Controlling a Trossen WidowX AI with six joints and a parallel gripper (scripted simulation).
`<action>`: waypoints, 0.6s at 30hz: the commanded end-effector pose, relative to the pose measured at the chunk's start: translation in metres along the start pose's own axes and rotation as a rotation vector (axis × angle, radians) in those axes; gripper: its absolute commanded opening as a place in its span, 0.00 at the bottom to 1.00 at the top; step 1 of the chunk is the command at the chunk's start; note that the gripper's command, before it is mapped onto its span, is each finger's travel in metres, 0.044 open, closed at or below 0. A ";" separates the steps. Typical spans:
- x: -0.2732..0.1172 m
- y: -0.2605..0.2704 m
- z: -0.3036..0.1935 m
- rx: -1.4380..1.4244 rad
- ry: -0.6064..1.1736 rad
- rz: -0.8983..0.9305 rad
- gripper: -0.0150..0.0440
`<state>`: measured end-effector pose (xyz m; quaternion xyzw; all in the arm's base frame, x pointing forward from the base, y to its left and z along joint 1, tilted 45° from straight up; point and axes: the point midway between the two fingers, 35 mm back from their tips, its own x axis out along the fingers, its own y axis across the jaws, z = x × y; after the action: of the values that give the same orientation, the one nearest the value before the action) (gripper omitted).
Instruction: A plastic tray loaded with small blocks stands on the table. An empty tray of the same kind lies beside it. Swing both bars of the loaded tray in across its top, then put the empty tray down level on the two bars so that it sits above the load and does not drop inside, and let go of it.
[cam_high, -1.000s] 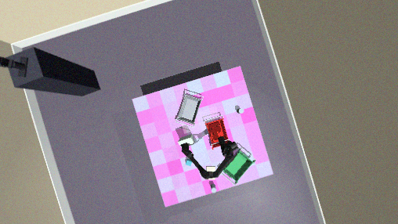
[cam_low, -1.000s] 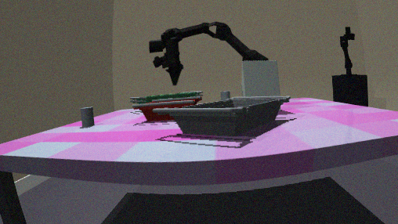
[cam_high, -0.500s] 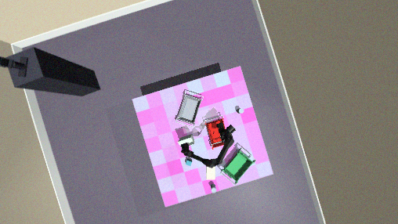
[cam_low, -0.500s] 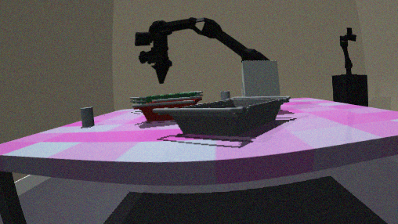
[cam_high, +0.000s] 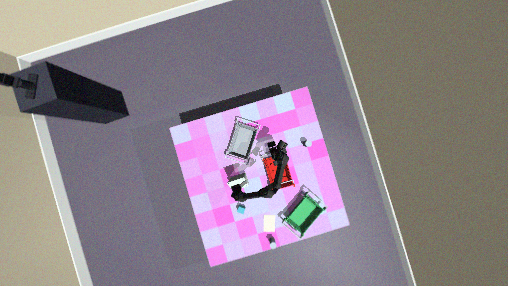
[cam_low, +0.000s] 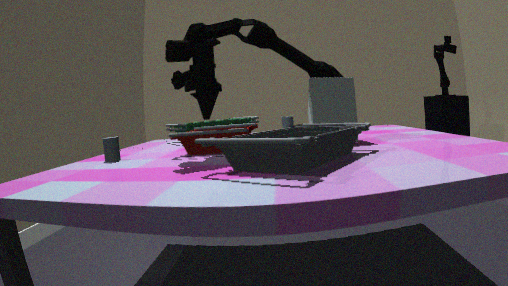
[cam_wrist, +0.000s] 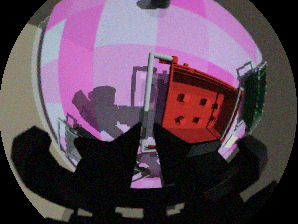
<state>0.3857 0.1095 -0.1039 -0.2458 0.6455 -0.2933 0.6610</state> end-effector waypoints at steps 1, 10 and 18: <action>0.001 0.003 0.003 0.018 -0.005 0.008 0.40; 0.041 0.003 0.004 0.019 -0.006 0.007 0.40; 0.060 0.002 0.003 0.019 -0.006 0.005 0.40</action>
<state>0.3900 0.0709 -0.1430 -0.2339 0.6418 -0.2989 0.6663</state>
